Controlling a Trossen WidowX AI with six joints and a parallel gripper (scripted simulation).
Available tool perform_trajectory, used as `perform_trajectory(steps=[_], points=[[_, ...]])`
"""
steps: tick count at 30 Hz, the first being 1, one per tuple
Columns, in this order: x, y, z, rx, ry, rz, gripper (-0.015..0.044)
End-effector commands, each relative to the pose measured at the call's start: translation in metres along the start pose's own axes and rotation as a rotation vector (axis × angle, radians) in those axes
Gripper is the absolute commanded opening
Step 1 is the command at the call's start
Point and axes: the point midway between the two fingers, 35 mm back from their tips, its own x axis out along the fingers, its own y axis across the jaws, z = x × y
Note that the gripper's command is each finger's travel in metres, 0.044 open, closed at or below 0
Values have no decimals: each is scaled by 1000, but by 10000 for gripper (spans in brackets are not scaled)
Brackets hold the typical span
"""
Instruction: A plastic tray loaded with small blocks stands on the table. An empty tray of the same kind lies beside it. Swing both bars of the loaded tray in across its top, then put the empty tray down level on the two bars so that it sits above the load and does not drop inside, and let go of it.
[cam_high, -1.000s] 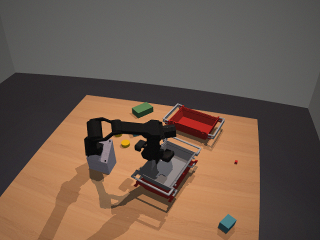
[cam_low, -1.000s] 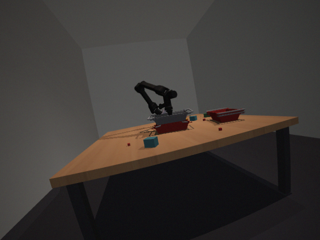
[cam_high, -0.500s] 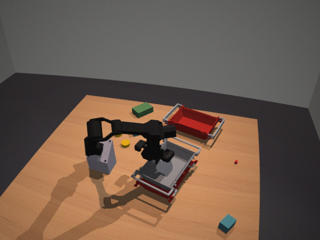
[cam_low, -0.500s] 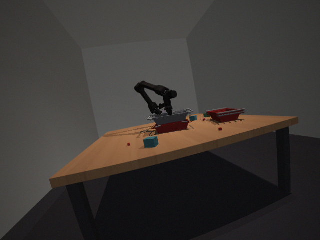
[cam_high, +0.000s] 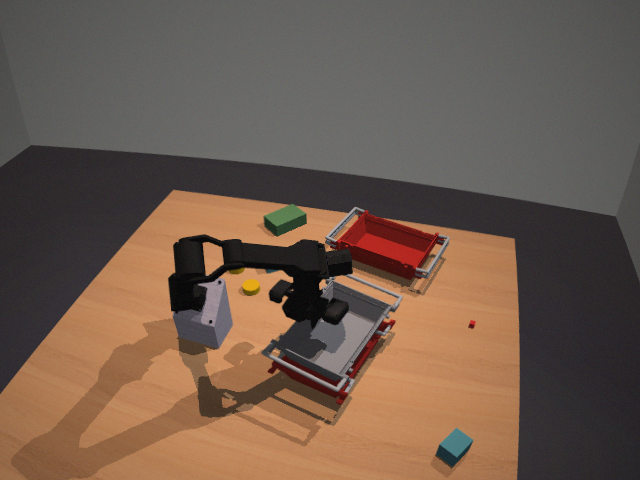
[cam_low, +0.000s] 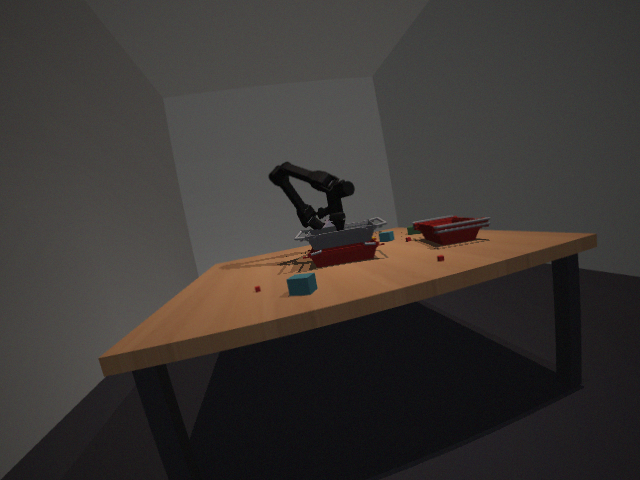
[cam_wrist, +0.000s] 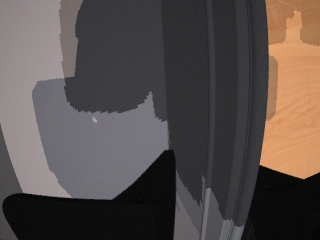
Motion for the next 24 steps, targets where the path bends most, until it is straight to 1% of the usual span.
perform_trajectory(steps=[1,19,20,24], points=[[7,-6,2,-8,-6,-33,0],[7,-6,2,-8,-6,-33,0],[2,-1,0,-2,-1,-7,0],[7,-6,2,-8,-6,-33,0]])
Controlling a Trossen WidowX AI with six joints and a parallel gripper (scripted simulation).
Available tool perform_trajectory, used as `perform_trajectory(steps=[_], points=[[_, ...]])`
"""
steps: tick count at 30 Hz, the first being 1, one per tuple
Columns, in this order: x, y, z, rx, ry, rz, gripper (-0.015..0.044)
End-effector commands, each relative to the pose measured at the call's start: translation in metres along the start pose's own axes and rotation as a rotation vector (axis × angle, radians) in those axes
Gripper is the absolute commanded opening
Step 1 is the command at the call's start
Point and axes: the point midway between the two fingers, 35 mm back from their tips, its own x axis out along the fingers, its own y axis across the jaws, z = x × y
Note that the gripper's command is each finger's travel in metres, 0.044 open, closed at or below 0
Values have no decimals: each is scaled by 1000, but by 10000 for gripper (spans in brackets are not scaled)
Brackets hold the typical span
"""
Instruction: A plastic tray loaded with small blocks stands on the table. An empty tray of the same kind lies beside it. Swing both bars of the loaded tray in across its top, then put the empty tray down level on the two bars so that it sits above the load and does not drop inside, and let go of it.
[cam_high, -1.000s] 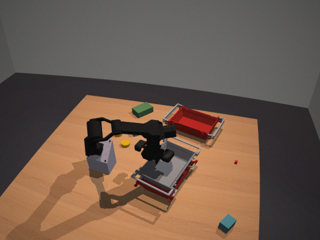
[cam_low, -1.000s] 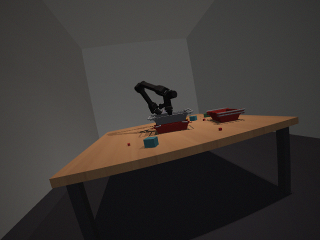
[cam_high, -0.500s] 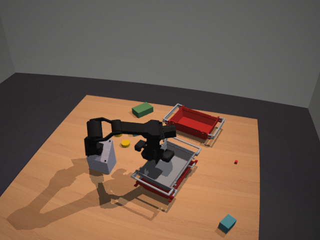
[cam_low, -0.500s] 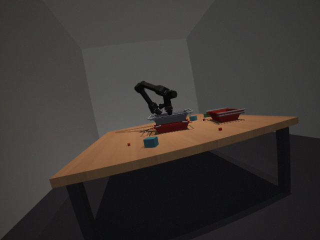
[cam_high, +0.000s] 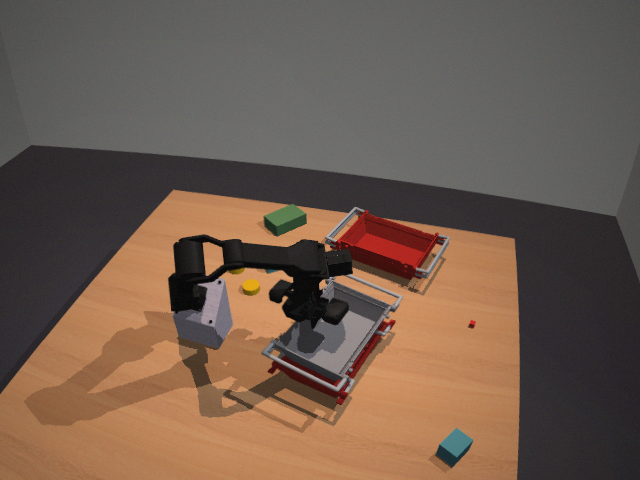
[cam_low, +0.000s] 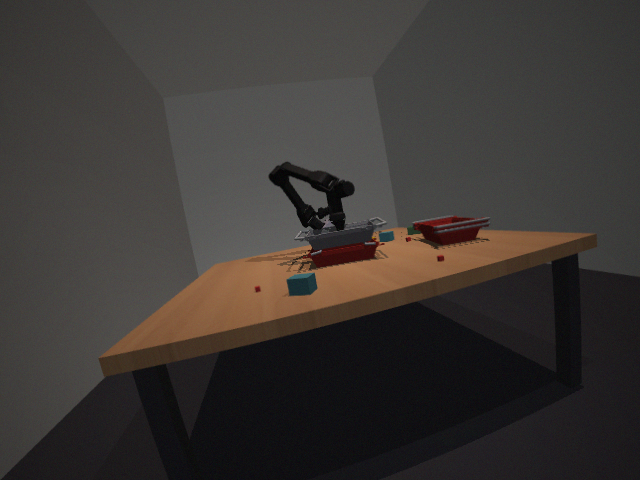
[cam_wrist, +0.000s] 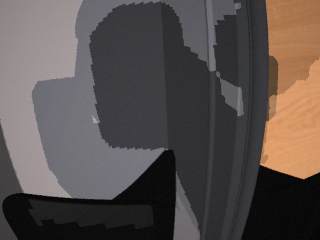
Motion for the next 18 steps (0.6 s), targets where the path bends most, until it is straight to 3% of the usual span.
perform_trajectory(steps=[1,4,18], points=[[7,-6,2,-8,-6,-33,0],[7,-6,2,-8,-6,-33,0],[7,-6,2,-8,-6,-33,205]])
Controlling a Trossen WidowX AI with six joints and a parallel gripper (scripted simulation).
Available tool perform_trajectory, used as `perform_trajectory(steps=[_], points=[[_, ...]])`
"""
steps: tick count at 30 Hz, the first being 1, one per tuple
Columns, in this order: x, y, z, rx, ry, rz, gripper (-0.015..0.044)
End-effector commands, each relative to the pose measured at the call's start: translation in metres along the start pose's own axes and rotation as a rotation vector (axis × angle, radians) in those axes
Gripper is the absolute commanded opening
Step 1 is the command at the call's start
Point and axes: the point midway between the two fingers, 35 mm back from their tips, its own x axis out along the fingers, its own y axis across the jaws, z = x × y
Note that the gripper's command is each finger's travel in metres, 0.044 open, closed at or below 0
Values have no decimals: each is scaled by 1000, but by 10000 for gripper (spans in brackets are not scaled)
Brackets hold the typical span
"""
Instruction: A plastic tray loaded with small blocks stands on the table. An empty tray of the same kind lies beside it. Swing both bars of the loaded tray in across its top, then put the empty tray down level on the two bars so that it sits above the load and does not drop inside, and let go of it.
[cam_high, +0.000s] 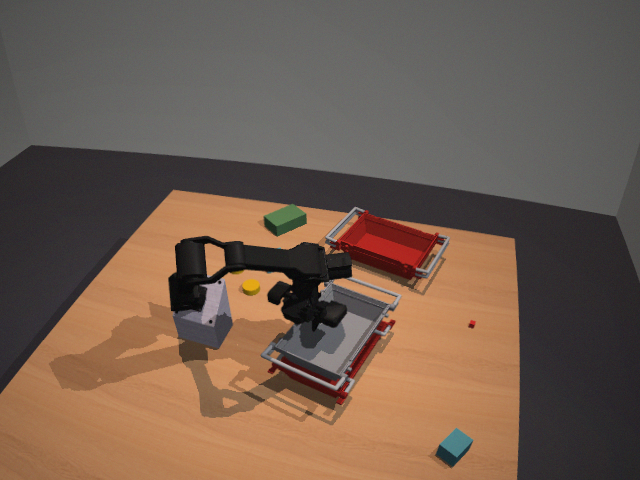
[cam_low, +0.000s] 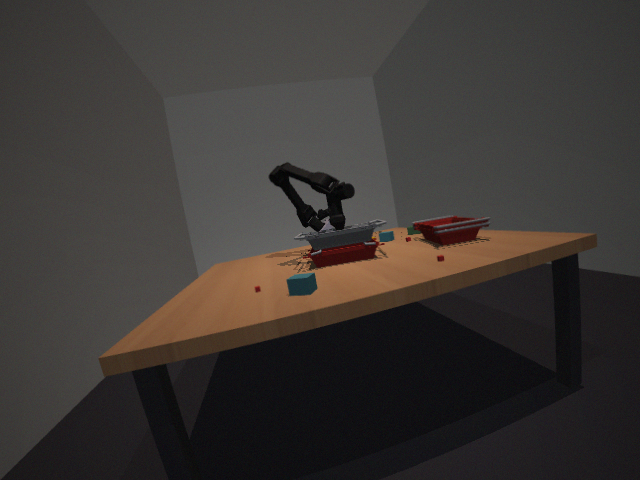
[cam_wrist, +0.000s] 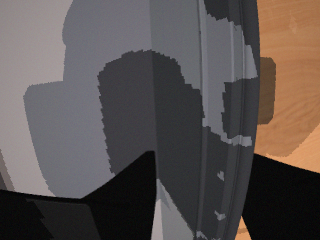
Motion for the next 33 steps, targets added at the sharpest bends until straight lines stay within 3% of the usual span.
perform_trajectory(steps=[1,16,25,33], points=[[2,-2,-1,-6,-1,-7,220],[2,-2,-1,-6,-1,-7,440],[-6,1,-1,-2,0,-2,440],[-53,5,-4,-5,5,-5,440]])
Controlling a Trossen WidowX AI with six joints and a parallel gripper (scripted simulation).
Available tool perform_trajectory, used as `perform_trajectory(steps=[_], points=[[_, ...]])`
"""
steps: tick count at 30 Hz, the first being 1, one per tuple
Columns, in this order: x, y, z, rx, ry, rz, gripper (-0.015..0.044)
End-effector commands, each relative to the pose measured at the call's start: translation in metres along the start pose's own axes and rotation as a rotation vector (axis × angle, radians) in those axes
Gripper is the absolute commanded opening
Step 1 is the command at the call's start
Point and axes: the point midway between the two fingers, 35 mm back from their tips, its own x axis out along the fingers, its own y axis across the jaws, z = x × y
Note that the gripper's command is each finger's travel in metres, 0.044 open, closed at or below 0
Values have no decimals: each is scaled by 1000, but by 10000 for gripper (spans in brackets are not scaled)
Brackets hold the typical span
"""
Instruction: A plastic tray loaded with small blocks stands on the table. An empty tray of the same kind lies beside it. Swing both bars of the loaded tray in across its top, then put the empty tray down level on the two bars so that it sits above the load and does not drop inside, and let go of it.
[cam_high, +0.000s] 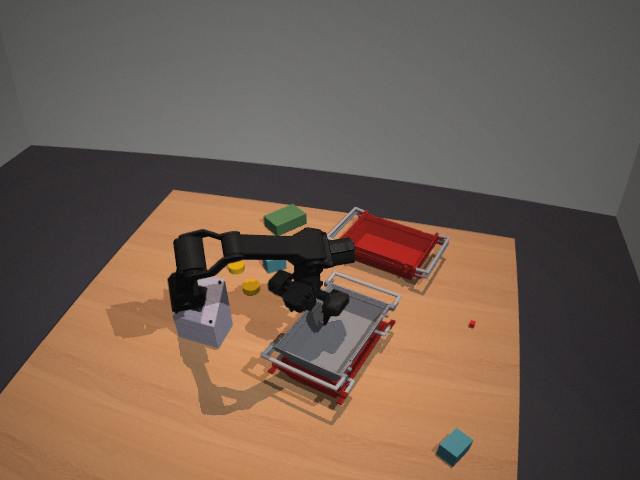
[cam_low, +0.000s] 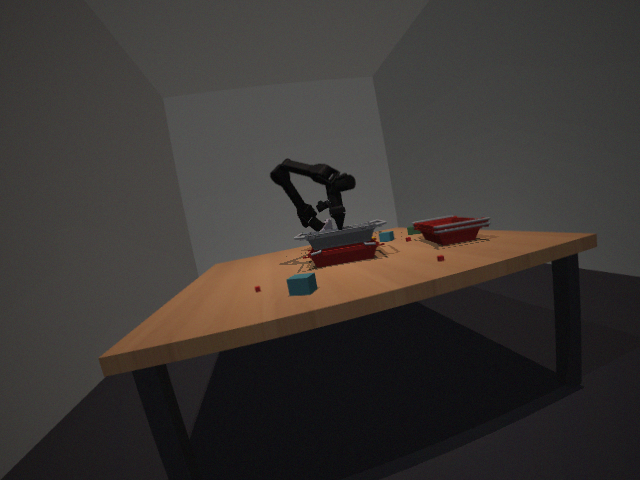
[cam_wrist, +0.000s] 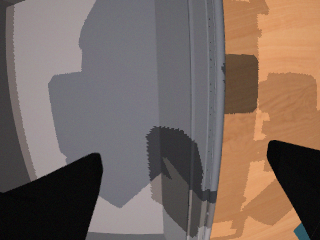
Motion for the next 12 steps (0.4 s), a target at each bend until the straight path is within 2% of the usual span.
perform_trajectory(steps=[1,8,12], points=[[-26,2,0,8,12,3,440],[-71,-2,3,6,10,0,440],[-70,-4,1,-1,6,4,440]])
